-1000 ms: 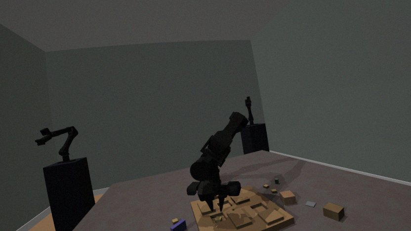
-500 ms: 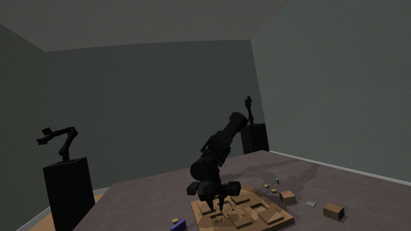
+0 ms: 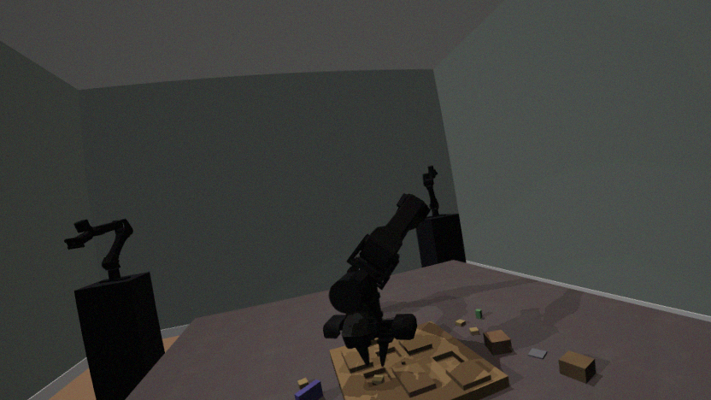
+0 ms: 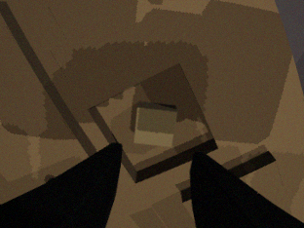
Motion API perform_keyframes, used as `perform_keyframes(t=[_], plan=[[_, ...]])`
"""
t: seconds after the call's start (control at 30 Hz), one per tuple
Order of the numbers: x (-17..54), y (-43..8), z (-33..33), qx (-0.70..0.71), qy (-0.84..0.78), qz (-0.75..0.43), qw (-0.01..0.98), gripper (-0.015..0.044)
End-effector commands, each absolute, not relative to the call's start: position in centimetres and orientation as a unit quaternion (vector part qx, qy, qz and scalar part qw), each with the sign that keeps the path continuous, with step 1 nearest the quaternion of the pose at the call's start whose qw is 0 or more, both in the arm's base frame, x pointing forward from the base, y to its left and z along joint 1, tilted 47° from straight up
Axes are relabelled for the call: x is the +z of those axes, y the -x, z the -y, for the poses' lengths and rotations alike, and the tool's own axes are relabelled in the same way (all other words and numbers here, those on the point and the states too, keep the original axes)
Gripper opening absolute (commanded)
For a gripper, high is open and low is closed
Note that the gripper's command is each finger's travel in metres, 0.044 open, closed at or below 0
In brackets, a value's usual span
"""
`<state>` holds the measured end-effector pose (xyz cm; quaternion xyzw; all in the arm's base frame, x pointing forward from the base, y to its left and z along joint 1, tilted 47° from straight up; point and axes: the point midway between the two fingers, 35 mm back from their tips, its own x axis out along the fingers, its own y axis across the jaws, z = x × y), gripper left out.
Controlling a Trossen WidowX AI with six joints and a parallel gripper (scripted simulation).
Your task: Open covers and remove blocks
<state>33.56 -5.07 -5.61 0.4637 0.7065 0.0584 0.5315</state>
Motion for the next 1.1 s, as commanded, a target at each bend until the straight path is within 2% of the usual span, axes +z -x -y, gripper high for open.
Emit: perform_keyframes(t=[0.0, 1.07], plan=[[-5.6, -33.7, 5.0, 0.058, -0.466, -0.705, 0.531, 0.0144], [-7.1, -33.7, 3.4, 0.058, -0.466, -0.705, 0.531, 0.0144]])
